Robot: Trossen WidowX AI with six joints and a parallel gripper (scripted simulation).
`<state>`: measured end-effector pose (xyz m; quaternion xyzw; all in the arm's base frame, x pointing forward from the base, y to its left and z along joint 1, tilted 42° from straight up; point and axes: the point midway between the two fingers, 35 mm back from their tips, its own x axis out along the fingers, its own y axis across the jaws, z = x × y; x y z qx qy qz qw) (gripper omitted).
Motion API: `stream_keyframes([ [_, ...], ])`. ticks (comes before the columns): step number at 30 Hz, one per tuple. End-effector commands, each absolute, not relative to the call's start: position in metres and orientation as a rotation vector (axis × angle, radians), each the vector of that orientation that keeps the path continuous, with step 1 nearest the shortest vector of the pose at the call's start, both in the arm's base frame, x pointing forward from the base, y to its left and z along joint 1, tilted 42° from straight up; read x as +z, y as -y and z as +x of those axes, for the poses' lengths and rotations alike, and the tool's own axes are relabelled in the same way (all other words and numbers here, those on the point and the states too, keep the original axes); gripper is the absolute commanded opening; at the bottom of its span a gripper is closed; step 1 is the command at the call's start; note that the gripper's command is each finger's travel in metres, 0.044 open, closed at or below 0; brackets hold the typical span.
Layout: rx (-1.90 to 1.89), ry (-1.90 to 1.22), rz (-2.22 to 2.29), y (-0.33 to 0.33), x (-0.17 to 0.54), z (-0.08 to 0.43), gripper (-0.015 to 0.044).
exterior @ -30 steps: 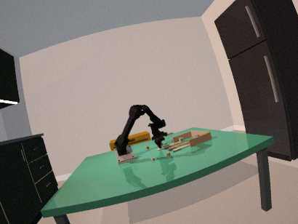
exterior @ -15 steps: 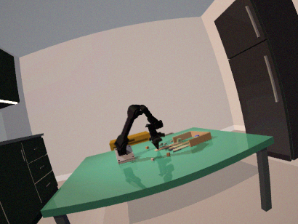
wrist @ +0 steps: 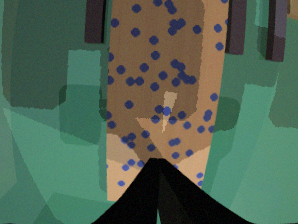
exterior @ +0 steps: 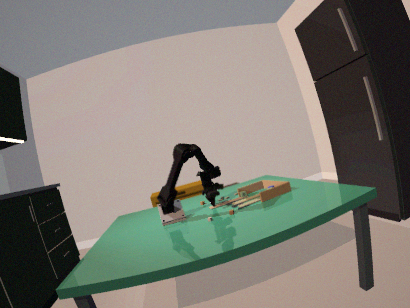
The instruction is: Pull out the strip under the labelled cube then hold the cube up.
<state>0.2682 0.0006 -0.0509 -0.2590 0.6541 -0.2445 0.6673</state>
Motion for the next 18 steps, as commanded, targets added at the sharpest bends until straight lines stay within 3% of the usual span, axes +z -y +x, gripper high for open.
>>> stream_keyframes([
  [1, -0.558, -1.504, -0.583, 0.003, -0.055, 0.254, 0.0000],
  [18, -0.558, -1.506, -0.583, 0.004, -0.054, 0.229, 0.0000],
])
